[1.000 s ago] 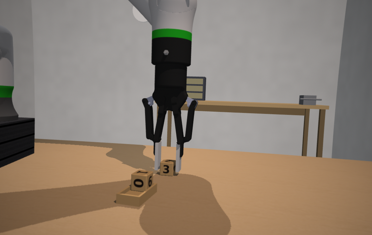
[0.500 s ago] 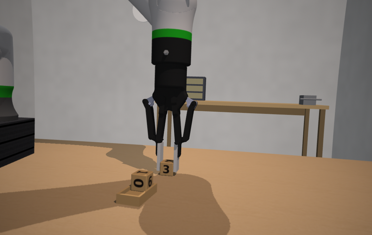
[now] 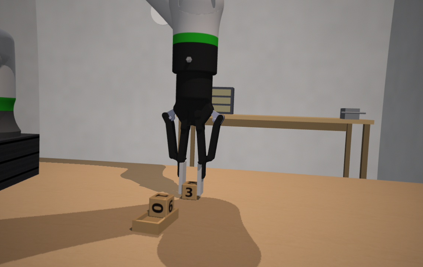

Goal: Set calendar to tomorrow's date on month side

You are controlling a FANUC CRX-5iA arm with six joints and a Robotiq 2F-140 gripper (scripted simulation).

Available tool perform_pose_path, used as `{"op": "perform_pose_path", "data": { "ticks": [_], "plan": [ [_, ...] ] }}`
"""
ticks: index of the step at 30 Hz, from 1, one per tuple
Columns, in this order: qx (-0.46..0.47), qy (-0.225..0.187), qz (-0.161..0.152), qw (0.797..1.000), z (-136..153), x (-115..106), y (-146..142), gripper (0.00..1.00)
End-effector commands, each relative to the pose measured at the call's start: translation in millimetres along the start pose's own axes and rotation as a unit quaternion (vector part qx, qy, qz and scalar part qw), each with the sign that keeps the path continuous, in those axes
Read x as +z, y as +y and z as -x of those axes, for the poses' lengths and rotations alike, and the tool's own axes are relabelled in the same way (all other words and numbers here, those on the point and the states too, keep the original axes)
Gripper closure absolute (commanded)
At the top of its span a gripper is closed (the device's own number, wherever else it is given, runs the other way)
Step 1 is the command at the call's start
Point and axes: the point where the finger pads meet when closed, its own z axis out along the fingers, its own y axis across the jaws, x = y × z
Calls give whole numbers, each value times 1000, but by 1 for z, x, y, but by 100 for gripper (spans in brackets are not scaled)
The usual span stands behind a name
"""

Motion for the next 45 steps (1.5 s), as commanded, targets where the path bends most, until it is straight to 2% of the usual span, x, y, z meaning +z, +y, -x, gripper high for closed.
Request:
{"op": "perform_pose_path", "data": {
  "ticks": [1,23,27,37,45],
  "plan": [
    [0,0,0,1000,0,0,0,75],
    [0,0,0,1000,0,-3,0,75],
    [0,0,0,1000,0,-20,0,75],
    [0,0,0,1000,0,-90,0,75],
    [0,0,0,1000,0,-100,0,75]
  ]
}}
